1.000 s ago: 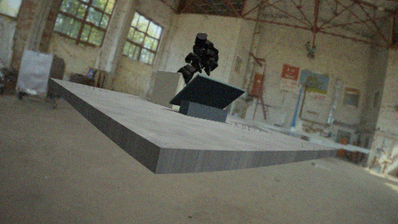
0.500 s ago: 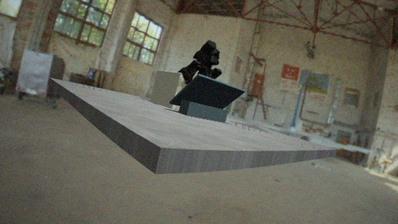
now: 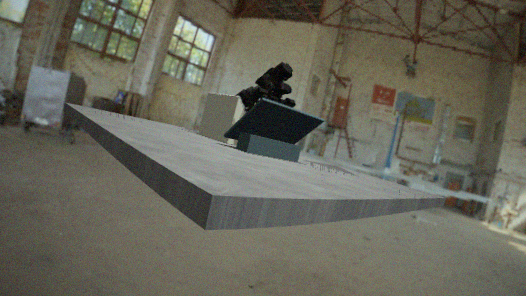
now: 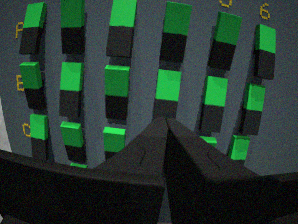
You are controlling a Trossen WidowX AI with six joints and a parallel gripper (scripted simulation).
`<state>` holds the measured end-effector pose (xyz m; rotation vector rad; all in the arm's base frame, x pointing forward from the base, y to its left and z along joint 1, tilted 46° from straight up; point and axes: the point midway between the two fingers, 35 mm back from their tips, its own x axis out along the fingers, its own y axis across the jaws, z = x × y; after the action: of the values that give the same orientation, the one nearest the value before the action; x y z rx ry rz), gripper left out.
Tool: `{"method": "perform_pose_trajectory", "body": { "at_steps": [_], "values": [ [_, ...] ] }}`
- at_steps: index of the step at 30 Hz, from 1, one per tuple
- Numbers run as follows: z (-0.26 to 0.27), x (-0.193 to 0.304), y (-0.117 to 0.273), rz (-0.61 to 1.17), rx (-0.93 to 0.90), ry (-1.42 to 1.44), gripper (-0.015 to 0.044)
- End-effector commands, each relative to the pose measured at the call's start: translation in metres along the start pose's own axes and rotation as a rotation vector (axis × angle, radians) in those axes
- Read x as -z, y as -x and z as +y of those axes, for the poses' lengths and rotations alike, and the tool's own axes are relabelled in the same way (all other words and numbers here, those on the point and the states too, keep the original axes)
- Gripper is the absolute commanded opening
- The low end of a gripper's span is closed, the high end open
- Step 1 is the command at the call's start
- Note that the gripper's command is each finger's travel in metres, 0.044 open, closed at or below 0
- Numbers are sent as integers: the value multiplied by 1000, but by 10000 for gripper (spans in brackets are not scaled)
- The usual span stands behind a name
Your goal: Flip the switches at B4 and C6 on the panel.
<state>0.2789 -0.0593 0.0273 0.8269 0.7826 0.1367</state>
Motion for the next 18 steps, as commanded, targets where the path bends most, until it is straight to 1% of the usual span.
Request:
{"method": "perform_pose_trajectory", "body": {
  "at_steps": [1,11,18],
  "values": [
    [-2,4,-6,5,6,-12,0],
    [-2,4,-19,5,5,-12,0],
    [-2,4,-19,5,5,-12,0]
  ]
}}
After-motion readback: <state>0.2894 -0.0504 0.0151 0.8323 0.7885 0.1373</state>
